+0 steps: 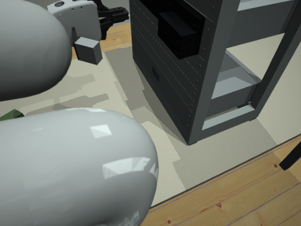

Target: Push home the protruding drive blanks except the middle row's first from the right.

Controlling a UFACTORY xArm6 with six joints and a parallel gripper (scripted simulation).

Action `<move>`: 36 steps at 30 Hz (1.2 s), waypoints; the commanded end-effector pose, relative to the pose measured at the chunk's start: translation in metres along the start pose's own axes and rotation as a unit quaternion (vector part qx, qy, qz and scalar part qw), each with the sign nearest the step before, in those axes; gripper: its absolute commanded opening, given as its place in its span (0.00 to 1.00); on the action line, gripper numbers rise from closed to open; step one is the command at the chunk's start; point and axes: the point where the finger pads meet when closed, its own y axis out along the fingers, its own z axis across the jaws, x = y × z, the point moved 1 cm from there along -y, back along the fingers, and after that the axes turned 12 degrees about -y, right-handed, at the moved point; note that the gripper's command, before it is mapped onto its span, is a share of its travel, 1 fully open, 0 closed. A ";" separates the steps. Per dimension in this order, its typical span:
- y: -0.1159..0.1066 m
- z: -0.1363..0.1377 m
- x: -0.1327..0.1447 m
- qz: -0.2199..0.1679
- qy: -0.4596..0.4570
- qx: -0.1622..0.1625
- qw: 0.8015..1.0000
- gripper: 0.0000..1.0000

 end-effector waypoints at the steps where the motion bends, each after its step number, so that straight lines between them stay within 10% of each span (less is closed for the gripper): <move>1: -0.001 0.000 -0.002 0.001 0.001 0.000 1.000 0.00; 36: -0.006 0.053 -0.100 0.001 0.001 0.000 1.000 0.00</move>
